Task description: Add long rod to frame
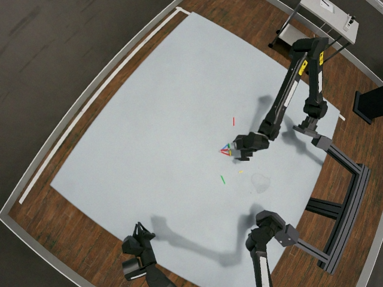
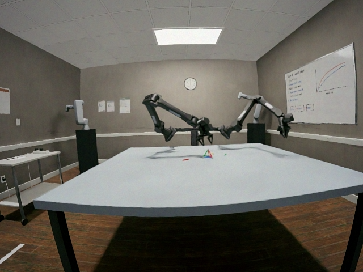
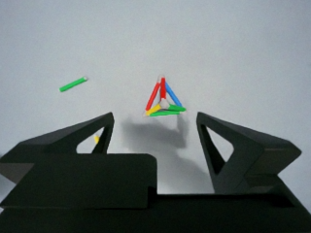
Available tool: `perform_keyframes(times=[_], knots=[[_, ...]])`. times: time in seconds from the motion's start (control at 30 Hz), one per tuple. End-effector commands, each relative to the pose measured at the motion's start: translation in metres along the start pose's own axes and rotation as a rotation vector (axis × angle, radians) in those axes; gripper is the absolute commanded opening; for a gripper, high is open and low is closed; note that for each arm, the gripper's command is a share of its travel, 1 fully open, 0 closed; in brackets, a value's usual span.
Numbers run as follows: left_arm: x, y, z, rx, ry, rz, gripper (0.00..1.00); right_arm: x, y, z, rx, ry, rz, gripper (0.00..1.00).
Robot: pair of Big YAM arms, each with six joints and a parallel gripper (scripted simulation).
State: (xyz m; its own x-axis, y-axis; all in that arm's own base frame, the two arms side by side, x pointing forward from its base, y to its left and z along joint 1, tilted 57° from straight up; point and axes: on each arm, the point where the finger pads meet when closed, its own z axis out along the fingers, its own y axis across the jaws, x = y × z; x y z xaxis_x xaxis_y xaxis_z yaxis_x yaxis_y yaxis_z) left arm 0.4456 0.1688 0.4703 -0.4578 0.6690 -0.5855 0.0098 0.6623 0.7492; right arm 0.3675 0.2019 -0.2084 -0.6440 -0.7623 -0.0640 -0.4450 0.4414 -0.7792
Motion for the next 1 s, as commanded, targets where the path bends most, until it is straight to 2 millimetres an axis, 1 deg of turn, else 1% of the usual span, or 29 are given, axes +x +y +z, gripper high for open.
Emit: perform_keyframes(times=[0.0, 0.13, 0.17, 0.27, 0.3, 0.37, 0.43, 0.6, 0.63, 0.93, 0.97], knots=[[-0.023, 0.056, -0.053, -0.099, -0.024, -0.025, 0.15, 0.013, 0.002, 0.011, -0.031, -0.088, -0.2, 1.0], [-0.031, 0.093, -0.107, -0.189, -0.015, -0.037, 0.15, 0.015, 0.004, 0.012, -0.049, -0.133, -0.238, 1.0], [-0.032, 0.096, -0.113, -0.199, -0.014, -0.036, 0.15, 0.016, 0.004, 0.012, -0.053, -0.141, -0.242, 1.0], [-0.032, 0.097, -0.114, -0.2, -0.016, -0.033, 0.15, 0.016, 0.004, 0.012, -0.057, -0.146, -0.242, 1.0], [-0.041, 0.097, -0.111, -0.191, -0.029, -0.029, 0.15, 0.014, 0.005, 0.011, -0.059, -0.158, -0.236, 1.0], [-0.041, 0.097, -0.111, -0.191, -0.029, -0.029, 0.15, 0.013, 0.004, 0.01, -0.064, -0.163, -0.21, 1.0], [-0.041, 0.097, -0.111, -0.191, -0.029, -0.029, 0.15, 0.005, 0.003, 0.01, -0.062, -0.172, -0.195, 1.0], [-0.042, 0.098, -0.112, -0.195, -0.033, -0.029, 0.15, 0.005, 0.003, 0.01, -0.06, -0.171, -0.195, 1.0], [-0.035, 0.09, -0.105, -0.182, -0.022, -0.023, 0.15, 0.005, 0.003, 0.01, -0.06, -0.171, -0.195, 1.0], [-0.035, 0.09, -0.105, -0.182, -0.022, -0.023, 0.15, 0.005, 0.003, 0.01, -0.06, -0.171, -0.195, 1.0], [-0.035, 0.09, -0.105, -0.182, -0.022, -0.023, 0.15, 0.004, -0.002, 0.006, -0.057, -0.177, -0.202, 1.0]])
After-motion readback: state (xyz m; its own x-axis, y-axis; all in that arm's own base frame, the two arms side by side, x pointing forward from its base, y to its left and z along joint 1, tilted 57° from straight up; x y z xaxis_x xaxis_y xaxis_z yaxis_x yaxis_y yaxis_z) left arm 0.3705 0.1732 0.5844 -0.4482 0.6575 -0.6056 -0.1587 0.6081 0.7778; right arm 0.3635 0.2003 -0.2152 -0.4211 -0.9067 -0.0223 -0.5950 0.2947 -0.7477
